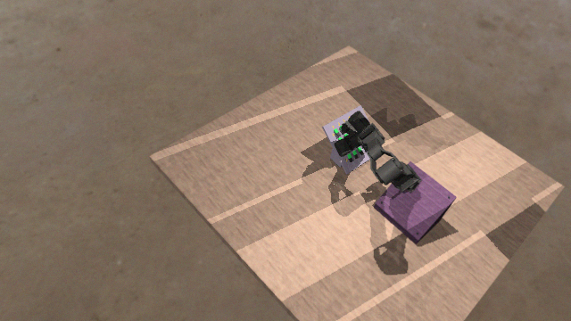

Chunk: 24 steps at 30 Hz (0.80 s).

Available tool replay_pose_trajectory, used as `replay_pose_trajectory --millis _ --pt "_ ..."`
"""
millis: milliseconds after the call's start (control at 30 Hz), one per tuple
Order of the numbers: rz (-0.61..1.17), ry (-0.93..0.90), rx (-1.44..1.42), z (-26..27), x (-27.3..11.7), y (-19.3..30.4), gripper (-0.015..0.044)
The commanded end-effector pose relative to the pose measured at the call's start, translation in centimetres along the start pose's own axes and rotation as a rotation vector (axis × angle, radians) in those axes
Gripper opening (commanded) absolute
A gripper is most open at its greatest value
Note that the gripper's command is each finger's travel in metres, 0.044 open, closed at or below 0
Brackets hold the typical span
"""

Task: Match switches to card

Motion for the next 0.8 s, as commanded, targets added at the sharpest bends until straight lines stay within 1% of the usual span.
replay_pose_trajectory --millis 0,767 --pt "-0.001 0.003 0.006 -0.03 0.08 0.02 0.0000" --pt "-0.001 0.003 0.006 -0.03 0.39 0.03 0.0000"
Point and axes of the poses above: the point midway between the two fingers, 35 mm back from their tips, its own x axis out along the fingers, its own z axis across the jaws, y = z × x, the point moved 7 cm from there along -x, back along the fingers
